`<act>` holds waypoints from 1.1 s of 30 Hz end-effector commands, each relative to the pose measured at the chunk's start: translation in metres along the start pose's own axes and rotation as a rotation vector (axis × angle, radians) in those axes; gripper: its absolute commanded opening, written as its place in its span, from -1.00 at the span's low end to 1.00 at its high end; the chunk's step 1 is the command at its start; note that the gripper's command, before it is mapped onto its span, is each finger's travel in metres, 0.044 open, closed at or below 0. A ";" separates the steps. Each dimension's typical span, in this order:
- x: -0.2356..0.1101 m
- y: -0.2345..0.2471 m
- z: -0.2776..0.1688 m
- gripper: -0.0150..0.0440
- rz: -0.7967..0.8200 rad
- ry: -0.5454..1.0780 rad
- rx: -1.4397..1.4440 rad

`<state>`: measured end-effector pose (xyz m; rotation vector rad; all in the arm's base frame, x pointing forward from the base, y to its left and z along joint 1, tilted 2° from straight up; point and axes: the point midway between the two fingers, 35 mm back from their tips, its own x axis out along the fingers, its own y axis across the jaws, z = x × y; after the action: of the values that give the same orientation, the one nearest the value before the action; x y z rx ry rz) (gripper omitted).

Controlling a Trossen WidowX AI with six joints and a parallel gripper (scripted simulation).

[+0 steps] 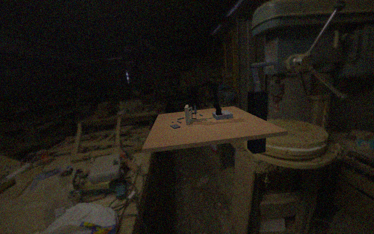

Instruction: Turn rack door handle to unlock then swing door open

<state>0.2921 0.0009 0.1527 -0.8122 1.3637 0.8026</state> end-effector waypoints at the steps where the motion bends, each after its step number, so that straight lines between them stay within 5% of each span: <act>1: 0.000 0.002 0.002 -0.41 -0.015 -0.009 0.084; 33: 0.001 0.056 0.032 -0.41 -0.008 -0.014 0.562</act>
<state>0.2588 0.0562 0.1515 -0.4109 1.4734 0.4372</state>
